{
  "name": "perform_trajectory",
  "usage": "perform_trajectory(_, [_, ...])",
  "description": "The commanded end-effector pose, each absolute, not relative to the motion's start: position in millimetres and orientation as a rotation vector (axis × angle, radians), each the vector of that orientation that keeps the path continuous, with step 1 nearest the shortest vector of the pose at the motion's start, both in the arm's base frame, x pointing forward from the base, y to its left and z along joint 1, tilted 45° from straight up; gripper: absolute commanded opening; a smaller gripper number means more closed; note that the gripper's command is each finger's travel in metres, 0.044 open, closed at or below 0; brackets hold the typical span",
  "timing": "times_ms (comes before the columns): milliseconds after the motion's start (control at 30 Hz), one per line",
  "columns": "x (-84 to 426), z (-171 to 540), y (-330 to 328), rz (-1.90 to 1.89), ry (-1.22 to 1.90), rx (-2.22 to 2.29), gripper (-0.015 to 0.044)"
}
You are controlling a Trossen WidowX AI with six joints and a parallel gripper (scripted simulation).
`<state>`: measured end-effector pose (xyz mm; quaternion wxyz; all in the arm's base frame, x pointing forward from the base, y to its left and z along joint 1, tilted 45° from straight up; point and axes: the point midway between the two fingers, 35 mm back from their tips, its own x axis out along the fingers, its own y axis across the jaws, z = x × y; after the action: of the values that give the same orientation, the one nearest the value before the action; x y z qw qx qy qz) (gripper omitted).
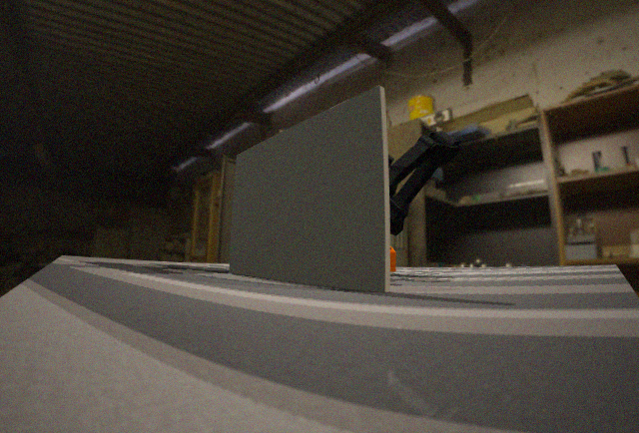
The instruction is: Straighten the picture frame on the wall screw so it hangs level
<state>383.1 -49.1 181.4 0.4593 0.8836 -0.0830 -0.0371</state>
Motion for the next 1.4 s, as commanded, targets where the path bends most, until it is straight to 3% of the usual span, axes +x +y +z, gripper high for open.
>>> perform_trajectory(0, [383, 181, -49, -0.091, -0.201, 2.179, 0.0000])
perform_trajectory(1367, [382, 192, -56, -0.091, -0.201, 2.178, 0.0000])
